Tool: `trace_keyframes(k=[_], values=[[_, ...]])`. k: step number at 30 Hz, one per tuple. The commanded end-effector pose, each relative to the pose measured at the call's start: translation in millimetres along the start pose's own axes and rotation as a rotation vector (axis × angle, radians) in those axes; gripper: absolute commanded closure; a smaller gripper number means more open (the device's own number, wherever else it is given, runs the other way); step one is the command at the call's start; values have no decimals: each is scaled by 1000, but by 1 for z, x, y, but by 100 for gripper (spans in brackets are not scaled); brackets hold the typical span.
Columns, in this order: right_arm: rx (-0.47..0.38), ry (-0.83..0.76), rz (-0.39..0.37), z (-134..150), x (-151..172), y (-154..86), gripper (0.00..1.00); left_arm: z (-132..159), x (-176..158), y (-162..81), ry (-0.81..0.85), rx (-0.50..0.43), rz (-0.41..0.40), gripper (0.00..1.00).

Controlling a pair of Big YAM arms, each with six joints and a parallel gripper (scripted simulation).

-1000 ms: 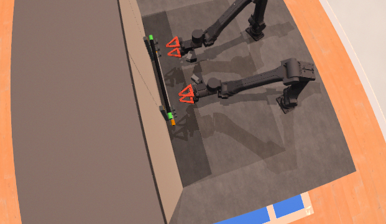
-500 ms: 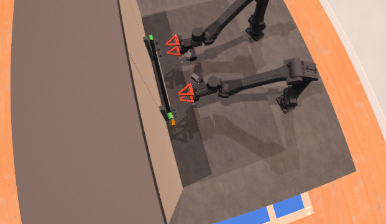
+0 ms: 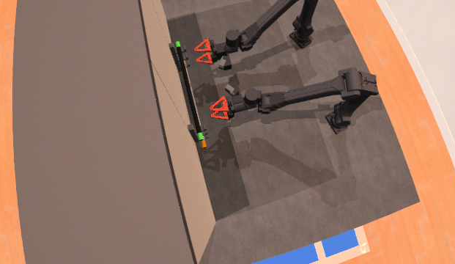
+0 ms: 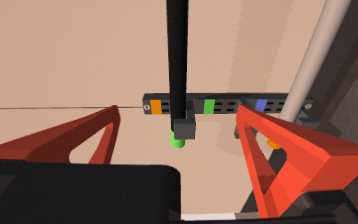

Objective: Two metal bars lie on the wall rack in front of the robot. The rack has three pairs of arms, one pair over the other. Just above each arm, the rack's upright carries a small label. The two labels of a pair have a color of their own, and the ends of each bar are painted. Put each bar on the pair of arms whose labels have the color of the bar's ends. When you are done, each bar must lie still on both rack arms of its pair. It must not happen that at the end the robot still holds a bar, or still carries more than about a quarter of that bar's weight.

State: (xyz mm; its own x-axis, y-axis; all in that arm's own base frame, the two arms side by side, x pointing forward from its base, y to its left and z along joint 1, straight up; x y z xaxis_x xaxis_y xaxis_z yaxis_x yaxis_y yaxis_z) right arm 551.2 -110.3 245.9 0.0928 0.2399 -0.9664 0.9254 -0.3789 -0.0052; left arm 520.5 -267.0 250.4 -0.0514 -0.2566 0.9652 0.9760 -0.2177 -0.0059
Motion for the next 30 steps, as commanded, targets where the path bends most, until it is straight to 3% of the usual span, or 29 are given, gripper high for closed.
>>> trace_keyframes(k=[1,30], values=[[-5,20,69,-5,-41,12,0,18,53,15,-49,36,-93,0],[-6,21,70,-6,-48,10,0,20,59,13,-51,36,-97,0]])
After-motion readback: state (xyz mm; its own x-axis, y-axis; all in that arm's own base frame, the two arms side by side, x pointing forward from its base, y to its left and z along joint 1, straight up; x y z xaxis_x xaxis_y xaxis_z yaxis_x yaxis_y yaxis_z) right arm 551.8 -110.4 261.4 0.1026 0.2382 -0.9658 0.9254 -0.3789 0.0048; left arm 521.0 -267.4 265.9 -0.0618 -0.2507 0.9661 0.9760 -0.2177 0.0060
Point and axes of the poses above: on each arm, the point where the finger pads meet when closed, its own y axis out along the fingers, its own x axis across the jaws, z = x × y, the point moved 9 cm from there along -y, back along the fingers, and after that the axes turned 15 degrees about y, right-handed, at the moved point
